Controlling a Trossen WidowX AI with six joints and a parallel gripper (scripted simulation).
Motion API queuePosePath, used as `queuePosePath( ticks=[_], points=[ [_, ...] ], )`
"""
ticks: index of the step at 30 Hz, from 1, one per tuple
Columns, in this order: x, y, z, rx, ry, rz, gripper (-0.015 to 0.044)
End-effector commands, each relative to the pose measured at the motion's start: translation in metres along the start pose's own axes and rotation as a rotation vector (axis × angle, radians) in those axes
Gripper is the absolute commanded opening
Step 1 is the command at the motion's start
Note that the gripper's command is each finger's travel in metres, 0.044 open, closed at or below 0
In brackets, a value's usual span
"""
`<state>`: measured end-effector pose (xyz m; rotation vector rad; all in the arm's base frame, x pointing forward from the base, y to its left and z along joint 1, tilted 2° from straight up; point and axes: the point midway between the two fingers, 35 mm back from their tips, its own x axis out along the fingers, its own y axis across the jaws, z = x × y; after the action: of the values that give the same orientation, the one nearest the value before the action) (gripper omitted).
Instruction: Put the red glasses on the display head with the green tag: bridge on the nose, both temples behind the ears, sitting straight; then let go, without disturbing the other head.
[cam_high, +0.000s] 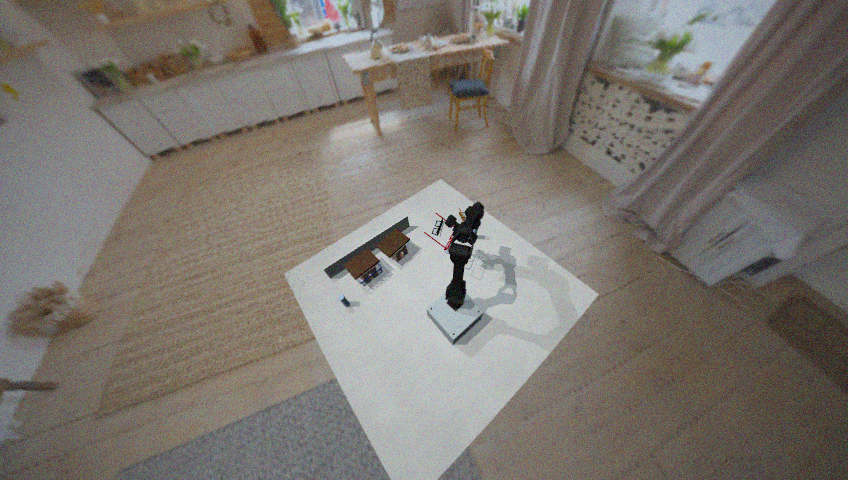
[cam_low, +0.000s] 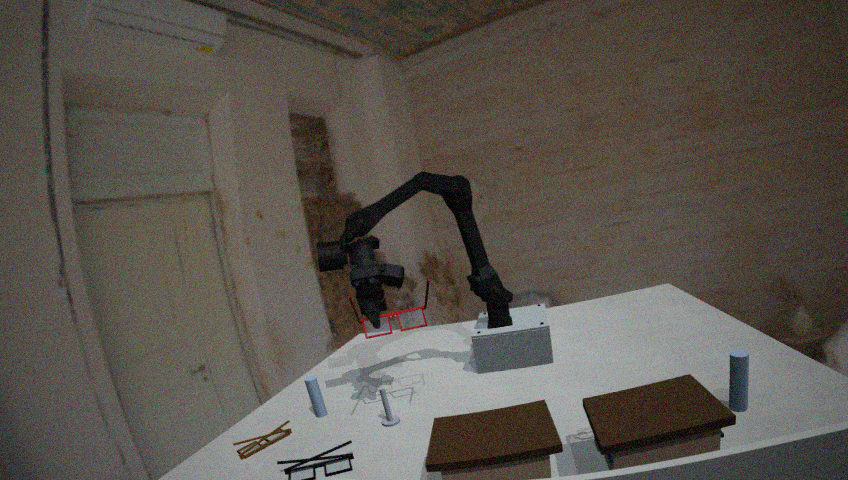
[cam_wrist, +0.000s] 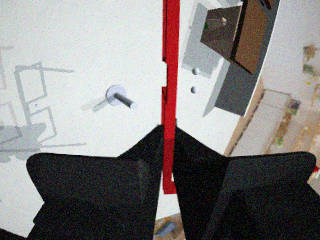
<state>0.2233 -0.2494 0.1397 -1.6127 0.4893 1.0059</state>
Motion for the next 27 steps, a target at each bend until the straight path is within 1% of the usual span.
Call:
queuePosePath(
  ticks=[1,12,27],
  points=[
    [0.0,0.0,0.0,0.001,0.001,0.003,0.0],
    [0.004,-0.002,0.002,0.011,-0.008,0.015,0.0],
    [0.053,-0.024,0.046,0.128,-0.088,0.204,0.0]
  ],
)
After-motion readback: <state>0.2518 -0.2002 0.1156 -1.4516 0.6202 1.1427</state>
